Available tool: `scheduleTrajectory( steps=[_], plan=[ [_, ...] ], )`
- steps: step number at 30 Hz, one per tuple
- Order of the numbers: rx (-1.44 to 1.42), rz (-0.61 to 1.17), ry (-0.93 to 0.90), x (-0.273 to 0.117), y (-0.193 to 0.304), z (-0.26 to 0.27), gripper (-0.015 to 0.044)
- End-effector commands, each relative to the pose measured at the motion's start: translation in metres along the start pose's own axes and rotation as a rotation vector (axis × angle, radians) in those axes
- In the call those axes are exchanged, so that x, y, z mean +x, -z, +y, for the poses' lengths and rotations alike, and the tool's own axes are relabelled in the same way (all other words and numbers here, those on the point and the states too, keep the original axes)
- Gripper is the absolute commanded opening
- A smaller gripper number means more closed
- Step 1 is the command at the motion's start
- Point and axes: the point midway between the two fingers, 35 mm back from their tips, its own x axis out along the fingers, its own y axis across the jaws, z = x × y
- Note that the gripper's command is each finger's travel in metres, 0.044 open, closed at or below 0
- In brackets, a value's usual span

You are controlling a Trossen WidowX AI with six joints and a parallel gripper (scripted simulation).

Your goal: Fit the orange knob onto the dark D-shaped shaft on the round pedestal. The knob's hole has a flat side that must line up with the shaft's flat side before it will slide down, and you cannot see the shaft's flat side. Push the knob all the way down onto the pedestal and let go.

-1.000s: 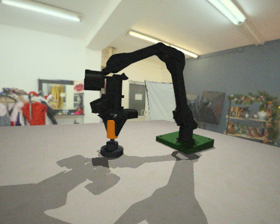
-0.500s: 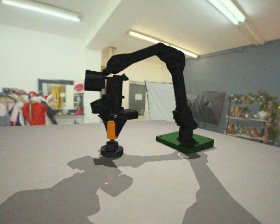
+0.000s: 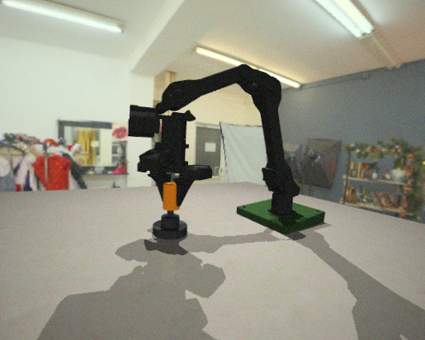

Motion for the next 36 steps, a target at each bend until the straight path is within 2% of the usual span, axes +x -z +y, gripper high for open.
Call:
scheduleTrajectory(
  steps=[1,36],
  plan=[
    [-0.099,-0.005,0.000,-0.0014,-0.0021,-0.0014,0.0000],
    [-0.099,-0.005,0.000,0.0032,-0.0003,-0.0022,0.0000]
  ],
)
